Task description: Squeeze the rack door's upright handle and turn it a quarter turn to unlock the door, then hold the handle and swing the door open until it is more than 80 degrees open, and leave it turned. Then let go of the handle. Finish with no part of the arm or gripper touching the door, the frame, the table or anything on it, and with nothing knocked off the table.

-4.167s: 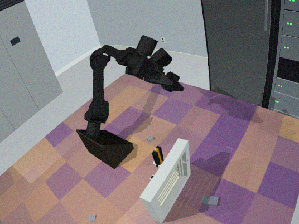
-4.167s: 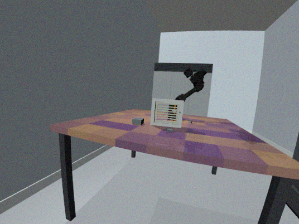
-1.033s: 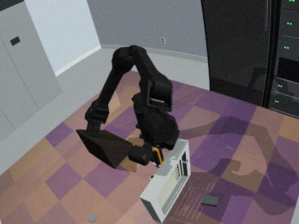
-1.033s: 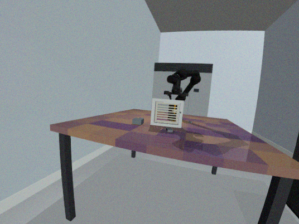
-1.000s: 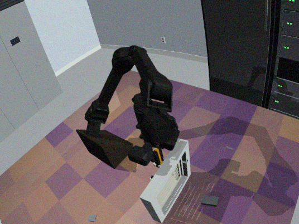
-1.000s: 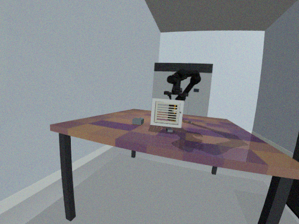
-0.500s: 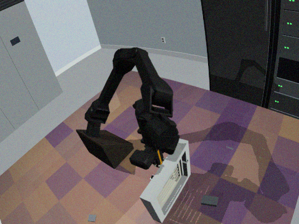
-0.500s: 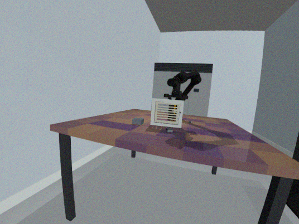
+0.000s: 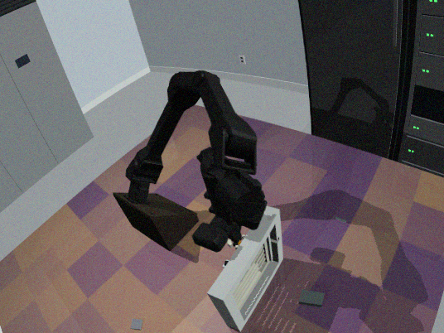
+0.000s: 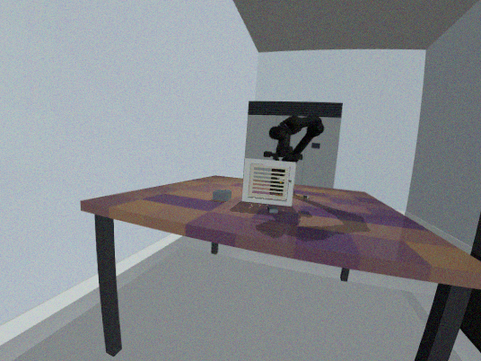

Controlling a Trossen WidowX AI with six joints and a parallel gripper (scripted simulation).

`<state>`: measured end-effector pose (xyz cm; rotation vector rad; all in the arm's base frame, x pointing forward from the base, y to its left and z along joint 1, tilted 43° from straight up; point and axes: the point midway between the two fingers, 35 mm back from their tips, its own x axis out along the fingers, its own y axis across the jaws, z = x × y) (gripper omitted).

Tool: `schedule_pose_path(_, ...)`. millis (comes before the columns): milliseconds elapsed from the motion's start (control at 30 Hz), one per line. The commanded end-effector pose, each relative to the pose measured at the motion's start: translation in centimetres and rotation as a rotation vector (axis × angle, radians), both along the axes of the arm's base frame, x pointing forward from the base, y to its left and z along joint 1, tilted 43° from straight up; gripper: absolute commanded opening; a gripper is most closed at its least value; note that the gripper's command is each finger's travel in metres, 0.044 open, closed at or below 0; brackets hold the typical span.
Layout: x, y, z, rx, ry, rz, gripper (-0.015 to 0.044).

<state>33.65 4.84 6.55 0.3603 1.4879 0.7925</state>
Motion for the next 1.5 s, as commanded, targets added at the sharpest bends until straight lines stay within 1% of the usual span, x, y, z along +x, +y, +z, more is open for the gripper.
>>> schedule_pose_path(0, 0.04, 0.04, -0.01, 0.002, 0.0, -0.003, 0.0017)
schedule_pose_path(167, 0.04, 0.04, -0.01, 0.002, -0.005, 0.003, 0.0009)
schedule_pose_path(233, 0.04, 0.04, -0.01, 0.009, -0.048, 0.051, 0.0009)
schedule_pose_path(1467, 0.03, 0.04, -0.02, 0.192, -1.25, 1.397, 0.0009)
